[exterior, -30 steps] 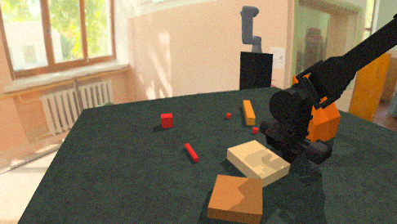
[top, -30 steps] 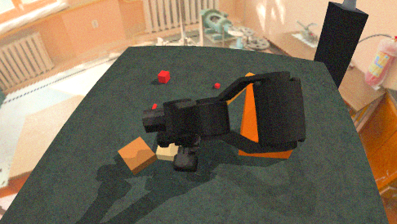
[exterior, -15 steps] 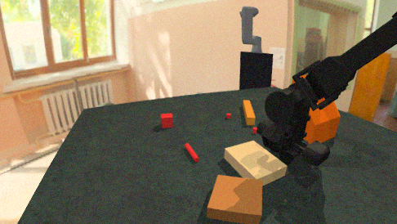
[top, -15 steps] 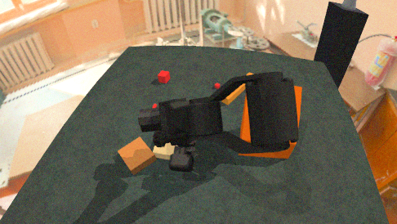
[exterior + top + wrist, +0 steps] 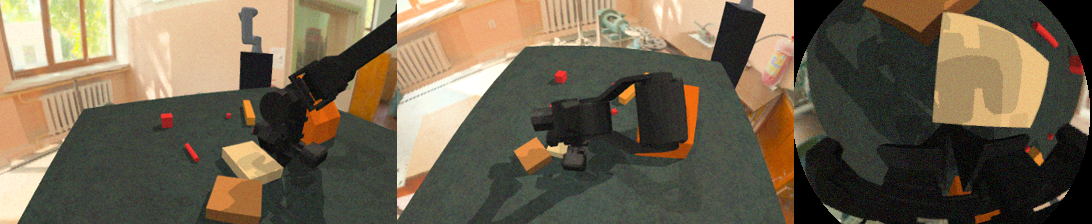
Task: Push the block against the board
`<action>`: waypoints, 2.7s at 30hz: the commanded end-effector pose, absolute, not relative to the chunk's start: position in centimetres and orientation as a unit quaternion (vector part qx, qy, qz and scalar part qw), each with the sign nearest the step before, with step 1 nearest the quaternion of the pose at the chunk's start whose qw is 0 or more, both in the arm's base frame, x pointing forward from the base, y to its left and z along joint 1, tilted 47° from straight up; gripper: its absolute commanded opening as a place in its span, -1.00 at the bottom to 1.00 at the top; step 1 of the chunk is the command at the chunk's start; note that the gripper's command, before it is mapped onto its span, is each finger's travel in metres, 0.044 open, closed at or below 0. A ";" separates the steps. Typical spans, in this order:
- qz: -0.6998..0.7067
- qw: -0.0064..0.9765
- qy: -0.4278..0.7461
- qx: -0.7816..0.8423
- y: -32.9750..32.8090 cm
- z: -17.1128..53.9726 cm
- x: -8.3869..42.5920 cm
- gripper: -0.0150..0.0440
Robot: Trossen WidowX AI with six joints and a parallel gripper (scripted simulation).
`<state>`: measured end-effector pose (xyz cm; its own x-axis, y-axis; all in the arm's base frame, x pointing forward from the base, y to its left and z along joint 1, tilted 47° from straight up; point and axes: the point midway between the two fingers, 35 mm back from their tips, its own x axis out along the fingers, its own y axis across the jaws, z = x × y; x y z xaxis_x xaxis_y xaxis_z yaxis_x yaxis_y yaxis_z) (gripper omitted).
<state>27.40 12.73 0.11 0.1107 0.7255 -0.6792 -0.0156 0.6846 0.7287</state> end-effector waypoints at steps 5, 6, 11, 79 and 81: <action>0.272 0.686 0.609 0.290 12.6 0.0 28.2 -0.49; 0.272 0.686 0.609 0.290 12.6 0.0 28.3 -0.49; 0.272 0.686 0.609 0.290 12.6 0.0 28.7 -0.49; 0.272 0.687 0.608 0.289 11.4 -0.4 33.6 -0.49; 0.272 0.687 0.608 0.289 11.4 -0.4 33.5 -0.49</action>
<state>33.40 11.45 -0.10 0.1158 0.7259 -0.6779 -0.0215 0.6842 0.7290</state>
